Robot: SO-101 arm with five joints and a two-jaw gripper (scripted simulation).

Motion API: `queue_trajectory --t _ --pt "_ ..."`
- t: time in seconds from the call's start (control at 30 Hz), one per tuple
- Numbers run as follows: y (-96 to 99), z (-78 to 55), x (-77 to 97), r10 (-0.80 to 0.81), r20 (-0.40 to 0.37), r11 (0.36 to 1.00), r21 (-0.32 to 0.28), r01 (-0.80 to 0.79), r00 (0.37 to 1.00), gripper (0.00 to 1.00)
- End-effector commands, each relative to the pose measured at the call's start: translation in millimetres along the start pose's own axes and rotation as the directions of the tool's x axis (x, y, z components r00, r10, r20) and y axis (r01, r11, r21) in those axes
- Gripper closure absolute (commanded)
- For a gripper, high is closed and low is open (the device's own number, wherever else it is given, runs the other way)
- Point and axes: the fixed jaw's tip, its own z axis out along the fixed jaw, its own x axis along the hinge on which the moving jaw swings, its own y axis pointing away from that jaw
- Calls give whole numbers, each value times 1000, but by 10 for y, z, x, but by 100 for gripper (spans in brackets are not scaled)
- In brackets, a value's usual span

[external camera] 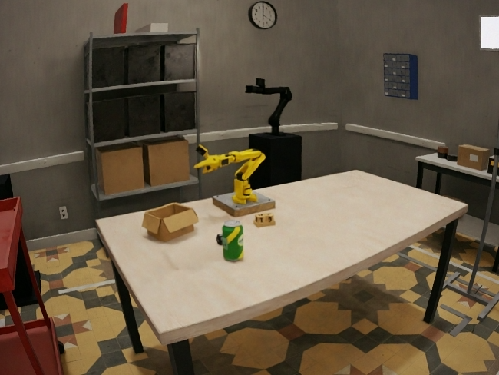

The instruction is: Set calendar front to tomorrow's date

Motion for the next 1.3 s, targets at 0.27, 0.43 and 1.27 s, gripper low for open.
queue_trajectory --t 0.27,0.43,1.27 --pt "5 -3 -2 -2 0 1000 -2 2 1000 0" --pt "11 -2 11 -15 -6 1000 -3 15 1000 0" --pt "126 -4 274 -272 -126 962 -61 266 954 5"
